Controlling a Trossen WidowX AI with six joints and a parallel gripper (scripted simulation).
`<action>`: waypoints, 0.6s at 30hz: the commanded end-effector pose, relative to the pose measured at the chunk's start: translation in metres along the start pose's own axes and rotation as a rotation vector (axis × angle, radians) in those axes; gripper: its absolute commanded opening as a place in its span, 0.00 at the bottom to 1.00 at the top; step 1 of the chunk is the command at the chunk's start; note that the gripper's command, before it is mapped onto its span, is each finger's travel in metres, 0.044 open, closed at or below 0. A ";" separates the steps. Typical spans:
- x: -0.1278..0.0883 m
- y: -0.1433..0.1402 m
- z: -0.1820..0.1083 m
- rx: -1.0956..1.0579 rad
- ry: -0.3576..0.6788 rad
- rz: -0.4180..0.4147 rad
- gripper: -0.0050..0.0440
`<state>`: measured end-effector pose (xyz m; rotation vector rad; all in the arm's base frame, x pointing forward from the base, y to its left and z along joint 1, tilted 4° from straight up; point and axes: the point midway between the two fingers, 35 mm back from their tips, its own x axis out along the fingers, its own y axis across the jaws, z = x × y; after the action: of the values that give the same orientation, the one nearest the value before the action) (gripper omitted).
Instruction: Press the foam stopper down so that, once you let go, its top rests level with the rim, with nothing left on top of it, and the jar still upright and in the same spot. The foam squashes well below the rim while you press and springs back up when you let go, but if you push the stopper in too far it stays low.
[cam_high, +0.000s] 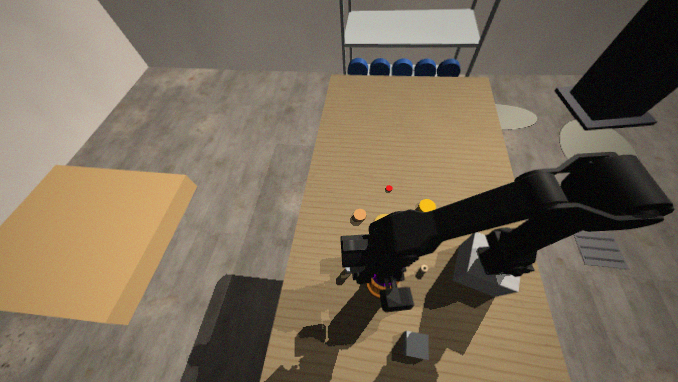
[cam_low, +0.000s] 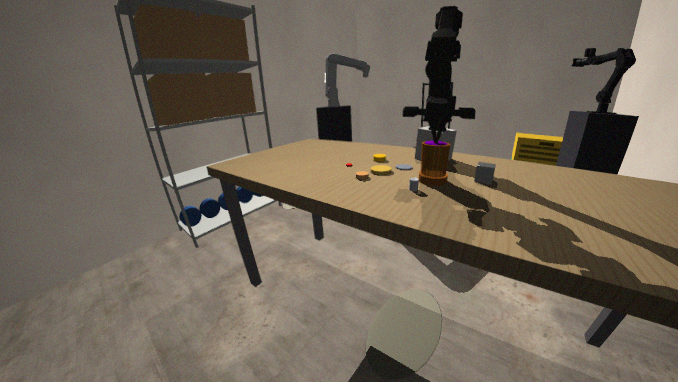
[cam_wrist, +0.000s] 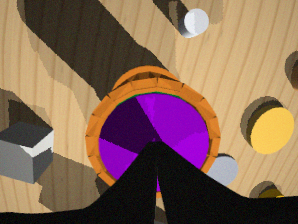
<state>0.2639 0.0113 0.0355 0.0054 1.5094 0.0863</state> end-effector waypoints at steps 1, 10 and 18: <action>0.002 0.001 -0.002 0.001 0.004 0.004 0.10; 0.003 0.001 -0.002 0.001 0.004 0.004 0.10; 0.004 0.001 -0.003 0.001 0.004 0.004 0.10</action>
<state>0.2639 0.0114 0.0341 0.0058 1.5060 0.0858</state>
